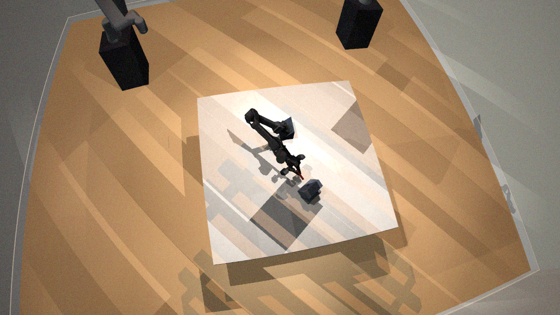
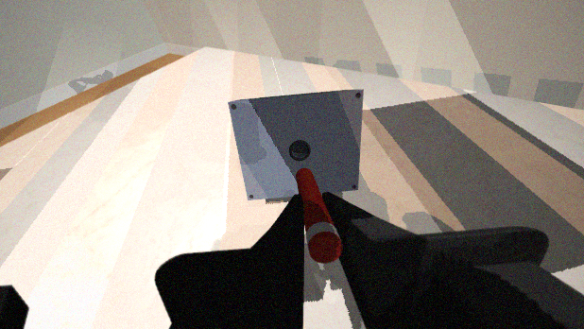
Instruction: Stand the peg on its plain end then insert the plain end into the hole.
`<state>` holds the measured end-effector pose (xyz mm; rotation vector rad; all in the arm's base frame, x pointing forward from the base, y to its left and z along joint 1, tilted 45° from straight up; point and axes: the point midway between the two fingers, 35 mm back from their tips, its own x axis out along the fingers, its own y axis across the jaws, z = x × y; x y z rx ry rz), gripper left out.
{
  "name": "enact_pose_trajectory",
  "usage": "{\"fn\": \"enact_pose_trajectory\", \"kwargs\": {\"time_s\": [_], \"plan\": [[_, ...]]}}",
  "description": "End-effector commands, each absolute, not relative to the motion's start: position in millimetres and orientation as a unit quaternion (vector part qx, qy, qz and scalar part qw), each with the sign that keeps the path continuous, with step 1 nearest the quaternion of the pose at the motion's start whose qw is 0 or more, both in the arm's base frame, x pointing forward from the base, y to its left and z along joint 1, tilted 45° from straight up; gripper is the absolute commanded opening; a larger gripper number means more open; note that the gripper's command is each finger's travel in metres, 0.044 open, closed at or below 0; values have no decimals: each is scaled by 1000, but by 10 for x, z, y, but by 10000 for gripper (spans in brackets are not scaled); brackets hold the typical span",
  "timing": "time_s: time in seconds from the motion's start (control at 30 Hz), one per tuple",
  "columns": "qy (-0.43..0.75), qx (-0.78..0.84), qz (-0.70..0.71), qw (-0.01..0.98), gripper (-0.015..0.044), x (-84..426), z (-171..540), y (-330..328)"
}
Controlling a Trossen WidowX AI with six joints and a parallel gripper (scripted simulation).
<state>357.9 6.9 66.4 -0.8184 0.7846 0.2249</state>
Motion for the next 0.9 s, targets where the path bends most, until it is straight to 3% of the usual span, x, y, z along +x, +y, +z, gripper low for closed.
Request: {"fn": "enact_pose_trajectory", "kwargs": {"time_s": [0.0, 0.87], "plan": [[364, -390, 111, 838, 0, 3621, 638, 78], [346, -392, 114, 845, 0, 3784, 498, 65]]}}
